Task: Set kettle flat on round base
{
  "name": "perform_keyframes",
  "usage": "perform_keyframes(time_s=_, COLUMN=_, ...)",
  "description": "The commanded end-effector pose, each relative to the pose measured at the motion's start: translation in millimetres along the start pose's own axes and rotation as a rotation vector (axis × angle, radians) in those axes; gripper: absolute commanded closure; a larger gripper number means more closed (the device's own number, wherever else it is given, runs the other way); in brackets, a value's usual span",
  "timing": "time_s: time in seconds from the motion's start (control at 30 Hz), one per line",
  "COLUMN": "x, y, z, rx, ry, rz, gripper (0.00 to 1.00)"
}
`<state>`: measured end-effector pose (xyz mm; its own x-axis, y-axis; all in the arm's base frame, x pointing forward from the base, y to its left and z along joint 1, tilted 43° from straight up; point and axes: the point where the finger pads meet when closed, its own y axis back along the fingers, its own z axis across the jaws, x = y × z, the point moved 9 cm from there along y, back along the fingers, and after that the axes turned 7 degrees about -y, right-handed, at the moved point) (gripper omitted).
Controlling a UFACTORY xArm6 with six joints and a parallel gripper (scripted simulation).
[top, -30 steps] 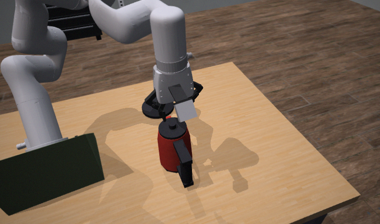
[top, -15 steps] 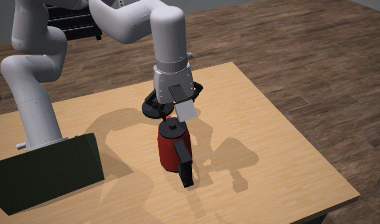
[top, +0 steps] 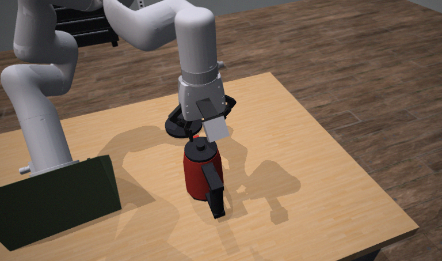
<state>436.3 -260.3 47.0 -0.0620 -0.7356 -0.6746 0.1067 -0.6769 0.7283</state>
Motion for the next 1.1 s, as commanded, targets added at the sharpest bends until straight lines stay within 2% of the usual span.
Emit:
perform_keyframes(time_s=0.0, x=0, y=2, z=0, rx=0.004, ry=0.001, rz=0.003, gripper=0.19)
perform_keyframes(time_s=0.57, x=0, y=-2, z=-1, rx=0.004, ry=0.001, rz=0.003, gripper=0.19)
perform_keyframes(time_s=0.9, x=0, y=-22, z=-1, rx=0.004, ry=0.001, rz=0.003, gripper=0.19)
perform_keyframes(time_s=1.07, x=0, y=-43, z=-1, rx=0.004, ry=0.001, rz=0.003, gripper=0.19)
